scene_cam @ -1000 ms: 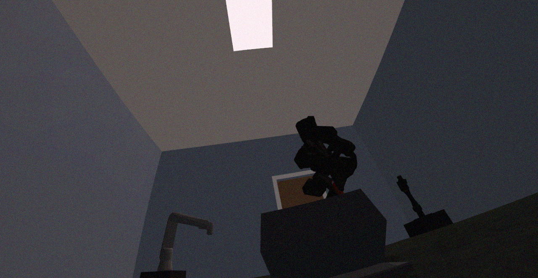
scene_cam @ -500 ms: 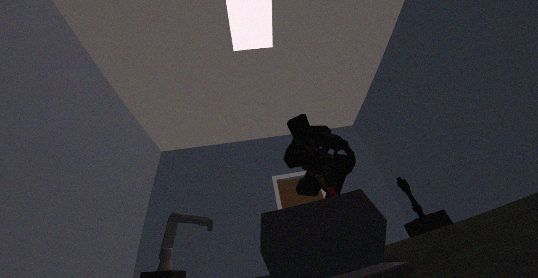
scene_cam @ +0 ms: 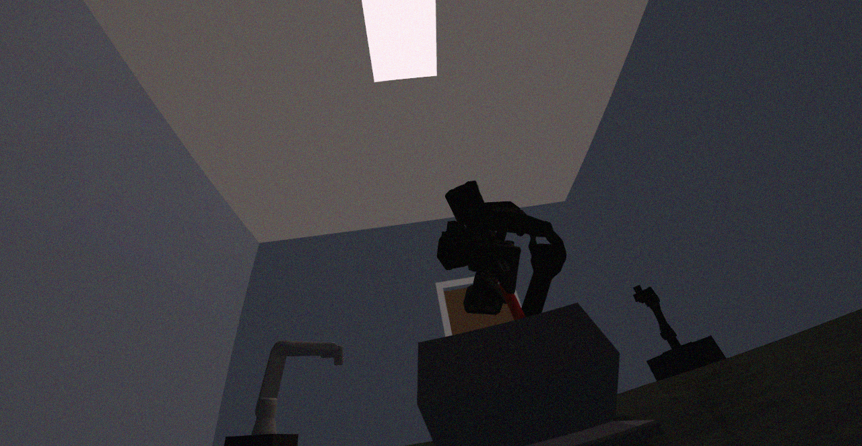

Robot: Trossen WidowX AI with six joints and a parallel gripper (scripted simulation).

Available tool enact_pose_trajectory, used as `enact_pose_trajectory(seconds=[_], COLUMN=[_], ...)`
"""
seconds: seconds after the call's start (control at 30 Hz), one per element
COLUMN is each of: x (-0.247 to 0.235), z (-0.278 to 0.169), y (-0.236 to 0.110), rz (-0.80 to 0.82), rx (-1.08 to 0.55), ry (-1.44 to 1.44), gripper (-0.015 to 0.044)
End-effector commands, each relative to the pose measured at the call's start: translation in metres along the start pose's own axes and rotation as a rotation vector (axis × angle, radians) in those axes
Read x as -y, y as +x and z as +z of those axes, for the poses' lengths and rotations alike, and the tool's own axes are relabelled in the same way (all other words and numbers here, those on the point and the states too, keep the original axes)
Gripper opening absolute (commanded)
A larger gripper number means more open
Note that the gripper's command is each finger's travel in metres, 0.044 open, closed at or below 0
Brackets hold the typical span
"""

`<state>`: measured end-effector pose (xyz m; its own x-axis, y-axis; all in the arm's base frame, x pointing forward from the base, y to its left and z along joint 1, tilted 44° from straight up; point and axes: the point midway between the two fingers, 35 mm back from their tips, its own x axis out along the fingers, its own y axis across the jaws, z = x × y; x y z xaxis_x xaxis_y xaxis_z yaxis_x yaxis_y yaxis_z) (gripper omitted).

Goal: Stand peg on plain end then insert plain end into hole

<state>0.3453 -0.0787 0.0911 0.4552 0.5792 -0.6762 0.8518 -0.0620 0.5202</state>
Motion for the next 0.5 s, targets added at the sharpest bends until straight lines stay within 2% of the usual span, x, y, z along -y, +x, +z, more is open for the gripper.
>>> enact_pose_trajectory(seconds=[0.0,0.47], x=[-0.002,-0.006], z=[0.009,0.031], y=[0.002,0.006], rz=[0.015,0.056], rx=[0.002,0.022], ry=[0.031,0.100], gripper=[0.0000,0.0000])
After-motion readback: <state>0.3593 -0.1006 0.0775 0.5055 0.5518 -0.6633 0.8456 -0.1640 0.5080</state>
